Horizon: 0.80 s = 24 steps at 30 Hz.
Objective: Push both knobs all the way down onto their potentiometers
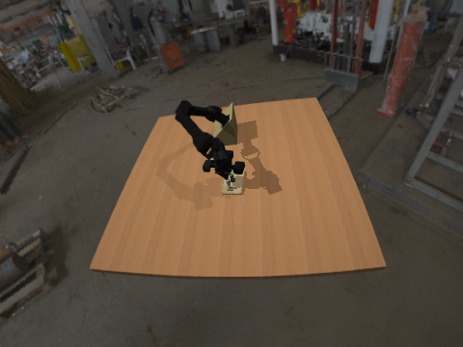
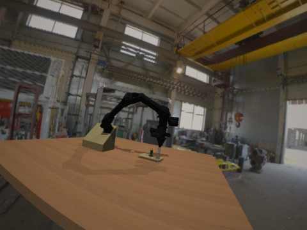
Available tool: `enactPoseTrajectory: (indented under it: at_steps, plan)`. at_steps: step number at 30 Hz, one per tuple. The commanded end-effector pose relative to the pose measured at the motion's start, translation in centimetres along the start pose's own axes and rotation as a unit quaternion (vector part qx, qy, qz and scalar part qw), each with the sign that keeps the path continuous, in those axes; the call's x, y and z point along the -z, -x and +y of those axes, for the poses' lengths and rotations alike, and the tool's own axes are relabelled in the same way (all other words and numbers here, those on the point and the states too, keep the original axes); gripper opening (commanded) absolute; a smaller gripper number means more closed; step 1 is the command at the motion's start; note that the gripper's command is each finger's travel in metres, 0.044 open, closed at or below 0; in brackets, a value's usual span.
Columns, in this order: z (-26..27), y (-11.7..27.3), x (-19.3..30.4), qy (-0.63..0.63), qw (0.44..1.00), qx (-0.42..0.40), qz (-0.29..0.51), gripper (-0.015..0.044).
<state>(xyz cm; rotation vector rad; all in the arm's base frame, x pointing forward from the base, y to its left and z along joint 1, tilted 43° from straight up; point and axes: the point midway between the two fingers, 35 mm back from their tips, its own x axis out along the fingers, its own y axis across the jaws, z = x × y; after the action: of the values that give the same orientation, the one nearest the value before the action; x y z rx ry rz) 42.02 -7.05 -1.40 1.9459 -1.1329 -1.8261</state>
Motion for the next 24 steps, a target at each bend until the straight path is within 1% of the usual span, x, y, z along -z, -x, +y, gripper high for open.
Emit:
enactPoseTrajectory:
  at_steps: [1,24]
  plan:
    - [0.01,-0.25,-0.16,0.005,1.000,-0.004,-0.001,0.0000]
    - [0.01,-0.60,-0.16,0.005,1.000,-0.004,-0.001,0.0000]
